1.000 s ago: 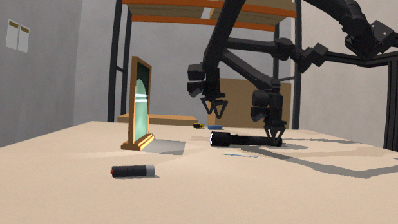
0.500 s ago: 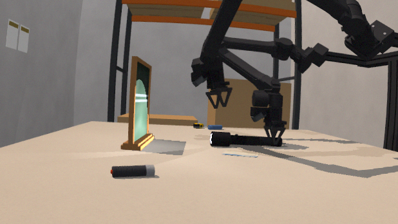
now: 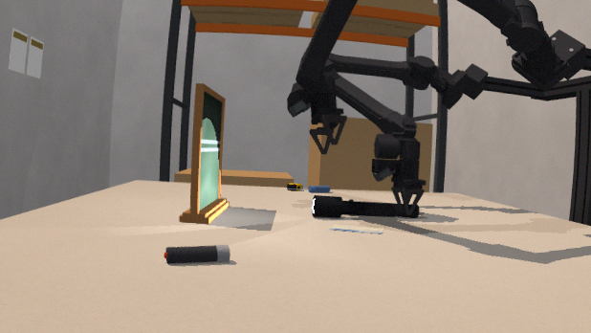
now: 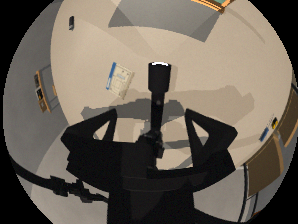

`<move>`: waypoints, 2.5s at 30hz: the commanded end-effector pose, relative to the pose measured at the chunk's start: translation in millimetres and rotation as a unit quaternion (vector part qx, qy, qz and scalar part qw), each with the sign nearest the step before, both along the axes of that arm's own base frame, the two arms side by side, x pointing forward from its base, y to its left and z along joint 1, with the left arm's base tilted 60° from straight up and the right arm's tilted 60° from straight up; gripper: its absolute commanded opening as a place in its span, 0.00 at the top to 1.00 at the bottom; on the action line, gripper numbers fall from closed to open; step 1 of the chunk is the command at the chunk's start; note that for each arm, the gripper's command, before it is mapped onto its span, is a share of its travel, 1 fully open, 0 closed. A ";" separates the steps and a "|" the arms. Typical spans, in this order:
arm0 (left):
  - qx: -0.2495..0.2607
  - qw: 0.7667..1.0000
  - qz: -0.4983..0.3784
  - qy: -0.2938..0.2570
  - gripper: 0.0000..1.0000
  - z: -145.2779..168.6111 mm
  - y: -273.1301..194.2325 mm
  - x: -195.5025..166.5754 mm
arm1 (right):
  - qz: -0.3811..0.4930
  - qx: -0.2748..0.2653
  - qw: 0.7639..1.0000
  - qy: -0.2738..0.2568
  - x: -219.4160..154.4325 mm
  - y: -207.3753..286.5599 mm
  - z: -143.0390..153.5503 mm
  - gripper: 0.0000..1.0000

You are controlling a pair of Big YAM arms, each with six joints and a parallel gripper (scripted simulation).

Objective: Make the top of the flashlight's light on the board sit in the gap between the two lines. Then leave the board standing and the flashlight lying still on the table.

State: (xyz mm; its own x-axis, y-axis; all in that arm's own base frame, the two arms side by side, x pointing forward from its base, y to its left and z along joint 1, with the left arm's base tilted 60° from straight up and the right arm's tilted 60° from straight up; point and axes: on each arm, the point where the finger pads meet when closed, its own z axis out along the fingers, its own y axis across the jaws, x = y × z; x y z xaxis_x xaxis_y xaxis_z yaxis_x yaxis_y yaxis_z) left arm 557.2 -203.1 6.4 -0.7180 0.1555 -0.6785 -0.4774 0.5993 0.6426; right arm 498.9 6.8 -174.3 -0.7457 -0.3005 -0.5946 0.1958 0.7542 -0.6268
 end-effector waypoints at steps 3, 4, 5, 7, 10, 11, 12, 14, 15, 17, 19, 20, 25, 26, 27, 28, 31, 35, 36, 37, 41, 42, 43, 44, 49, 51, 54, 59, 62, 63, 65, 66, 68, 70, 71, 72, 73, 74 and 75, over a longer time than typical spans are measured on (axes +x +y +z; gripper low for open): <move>0.011 1.000 -0.005 -0.016 0.00 17.4 -13.3 -4.0 | 0.005 -0.005 1.000 0.007 -6.8 1.1 1.1 0.71; 0.014 1.000 -0.006 -0.016 0.00 18.4 -13.1 -4.2 | 0.005 -0.005 1.000 0.007 -6.8 1.1 1.1 0.71; 0.016 1.000 -0.006 -0.016 0.00 19.3 -13.3 -4.5 | 0.005 -0.005 1.000 0.007 -6.8 1.1 1.1 0.71; 0.020 1.000 -0.009 -0.018 0.00 20.7 -15.0 -6.0 | 0.005 -0.005 1.000 0.007 -6.8 1.1 1.1 0.71; 0.022 1.000 -0.011 -0.017 0.00 20.6 -15.8 -6.3 | 0.005 -0.005 1.000 0.007 -6.8 1.1 1.1 0.71; 0.022 1.000 -0.011 -0.016 0.00 20.7 -16.6 -6.5 | 0.005 -0.005 1.000 0.007 -6.8 1.1 1.1 0.71; 0.022 1.000 -0.012 -0.017 0.00 20.6 -17.6 -7.0 | 0.005 -0.005 1.000 0.007 -6.8 1.1 1.1 0.71; 0.022 1.000 -0.012 -0.017 0.00 20.6 -17.6 -7.0 | 0.005 -0.005 1.000 0.007 -6.8 1.1 1.1 0.71; 0.022 1.000 -0.012 -0.017 0.00 20.6 -17.6 -7.0 | 0.005 -0.005 1.000 0.007 -6.8 1.1 1.1 0.71; 0.022 1.000 -0.013 -0.017 0.00 20.4 -18.7 -7.6 | 0.005 -0.005 1.000 0.007 -6.8 1.1 1.1 0.71; 0.022 1.000 -0.013 -0.017 0.00 20.4 -18.7 -7.6 | 0.005 -0.005 1.000 0.007 -6.8 1.1 1.1 0.71; 0.022 0.999 -0.014 -0.018 0.00 20.2 -19.7 -8.1 | 0.005 -0.005 1.000 0.007 -6.8 1.1 1.1 0.71; 0.022 0.999 -0.015 -0.018 0.00 20.0 -20.8 -8.6 | 0.005 -0.005 1.000 0.007 -6.8 1.1 1.1 0.71; 0.023 0.999 -0.016 -0.018 0.00 19.8 -21.9 -9.1 | 0.005 -0.005 1.000 0.007 -6.8 1.1 1.1 0.71; 0.023 0.999 -0.016 -0.018 0.00 19.8 -21.9 -9.1 | 0.005 -0.005 1.000 0.007 -6.8 1.1 1.1 0.71; 0.023 0.999 -0.016 -0.018 0.00 19.8 -21.9 -9.1 | 0.005 -0.005 1.000 0.007 -6.8 1.1 1.1 0.71; 0.023 0.999 -0.017 -0.018 0.00 19.5 -22.9 -9.7 | 0.005 -0.005 1.000 0.007 -6.8 1.1 1.1 0.71; 0.023 0.999 -0.019 -0.018 0.00 19.3 -24.0 -10.2 | 0.005 -0.005 1.000 0.007 -6.8 1.1 1.1 0.71; 0.023 0.999 -0.019 -0.018 0.00 19.3 -24.0 -10.2 | 0.005 -0.005 1.000 0.007 -6.8 1.1 1.1 0.71; 0.023 0.999 -0.020 -0.018 0.00 19.0 -25.0 -10.7 | 0.005 -0.005 1.000 0.007 -6.8 1.1 1.1 0.71; 0.023 0.999 -0.021 -0.018 0.00 18.8 -26.1 -11.3 | 0.005 -0.005 1.000 0.007 -6.8 1.1 1.1 0.71; 0.023 0.999 -0.021 -0.018 0.00 18.8 -26.1 -11.3 | 0.005 -0.005 1.000 0.007 -6.8 1.1 1.1 0.71; 0.023 0.999 -0.022 -0.018 0.00 18.6 -27.2 -11.8 | 0.005 -0.005 1.000 0.007 -6.8 1.1 1.1 0.71; 0.023 0.999 -0.022 -0.018 0.00 18.6 -27.2 -11.8 | 0.005 -0.005 1.000 0.007 -6.8 1.1 1.1 0.71; 0.023 0.999 -0.023 -0.017 0.00 18.3 -28.2 -12.4 | 0.005 -0.005 1.000 0.007 -6.8 1.1 1.1 0.71; 0.023 0.999 -0.024 -0.017 0.00 18.1 -29.2 -12.9 | 0.005 -0.005 1.000 0.007 -6.8 1.1 1.1 0.71; 0.023 0.999 -0.025 -0.017 0.00 17.8 -30.0 -13.4 | 0.005 -0.005 1.000 0.007 -6.8 1.1 1.1 0.71; 0.025 0.999 -0.014 -0.014 0.00 15.0 -16.4 -7.0 | 0.005 -0.005 1.000 0.007 -6.8 1.1 1.1 0.71; 0.025 0.999 -0.016 -0.013 0.00 14.2 -16.9 -5.2 | 0.005 -0.005 1.000 0.007 -6.8 1.1 1.1 0.71; 0.027 0.999 -0.017 -0.010 0.00 13.0 -15.6 -4.1 | 0.005 -0.005 1.000 0.007 -6.8 1.1 1.1 0.71; 0.026 0.999 -0.017 -0.010 0.00 12.5 -15.3 -3.6 | 0.005 -0.005 1.000 0.007 -6.8 1.1 1.1 0.71; 0.026 0.999 -0.017 -0.010 0.00 12.5 -15.3 -3.6 | 0.005 -0.005 1.000 0.007 -6.8 1.1 1.1 0.71; 0.028 0.999 -0.017 -0.007 0.00 11.0 -13.1 -1.9 | 0.005 -0.005 1.000 0.007 -6.8 1.1 1.1 0.71; 0.028 0.999 -0.017 -0.007 0.00 10.1 -12.4 -0.8 | 0.005 -0.005 1.000 0.007 -6.8 1.1 1.1 0.71; 0.039 0.999 -0.023 0.008 0.00 -0.9 -10.6 -4.8 | -0.003 -0.012 1.000 0.021 -17.6 -12.2 -0.3 0.71; 0.039 0.999 -0.017 0.008 0.00 -1.8 -4.1 -2.4 | -0.003 -0.012 1.000 0.021 -17.6 -12.2 -0.3 0.71; 0.038 0.999 -0.012 0.010 0.00 -2.8 2.2 0.2 | -0.003 -0.012 1.000 0.021 -17.6 -12.2 -0.4 0.71; 0.034 0.999 -0.001 0.009 0.00 -1.0 14.3 5.3 | -0.003 -0.012 1.000 0.021 -17.6 -12.2 -0.3 0.71; 0.032 0.999 -0.001 0.005 0.00 3.7 13.9 7.1 | -0.003 -0.012 1.000 0.021 -17.6 -12.2 -0.3 0.71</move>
State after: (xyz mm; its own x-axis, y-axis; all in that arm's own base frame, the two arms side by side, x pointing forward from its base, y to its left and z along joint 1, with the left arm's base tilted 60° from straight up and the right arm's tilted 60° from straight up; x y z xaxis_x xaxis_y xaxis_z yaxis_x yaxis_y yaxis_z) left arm 556.0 -202.2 5.4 -0.7140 0.2042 -0.6697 -0.4716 0.5667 0.6756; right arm 498.9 6.8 -174.3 -0.7457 -0.3005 -0.5946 0.1958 0.7542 -0.6268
